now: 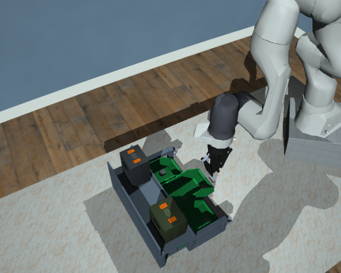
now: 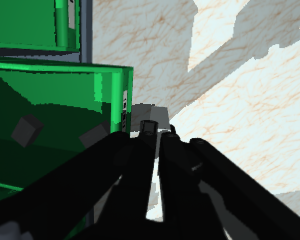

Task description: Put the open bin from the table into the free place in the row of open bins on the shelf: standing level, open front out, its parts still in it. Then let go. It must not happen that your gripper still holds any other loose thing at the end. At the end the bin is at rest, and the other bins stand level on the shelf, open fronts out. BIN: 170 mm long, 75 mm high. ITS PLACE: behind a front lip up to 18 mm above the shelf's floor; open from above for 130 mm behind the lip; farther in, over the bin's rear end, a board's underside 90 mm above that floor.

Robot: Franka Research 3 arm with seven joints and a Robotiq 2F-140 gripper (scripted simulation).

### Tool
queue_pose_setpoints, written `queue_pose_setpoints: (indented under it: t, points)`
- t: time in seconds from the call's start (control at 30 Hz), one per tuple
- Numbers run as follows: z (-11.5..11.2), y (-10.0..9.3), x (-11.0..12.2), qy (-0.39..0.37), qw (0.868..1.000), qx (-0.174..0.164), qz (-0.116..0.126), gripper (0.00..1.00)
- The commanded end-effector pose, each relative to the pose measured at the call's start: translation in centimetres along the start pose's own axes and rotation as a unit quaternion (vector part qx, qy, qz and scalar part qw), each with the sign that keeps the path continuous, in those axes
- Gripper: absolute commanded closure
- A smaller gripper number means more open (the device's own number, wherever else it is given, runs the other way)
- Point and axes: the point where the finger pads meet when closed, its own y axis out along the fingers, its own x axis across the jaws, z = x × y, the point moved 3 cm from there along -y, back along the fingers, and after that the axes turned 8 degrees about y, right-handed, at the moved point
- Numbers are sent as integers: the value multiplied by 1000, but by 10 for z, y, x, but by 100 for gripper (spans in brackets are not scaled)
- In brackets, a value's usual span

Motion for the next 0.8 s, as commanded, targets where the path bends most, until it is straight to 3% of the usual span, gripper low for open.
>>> queue_pose_setpoints:
  t: [0.0,0.77]
  points:
    - [0,0,0,-2,1000,0,0,100]
    - [-2,0,-14,-2,1000,0,0,100]
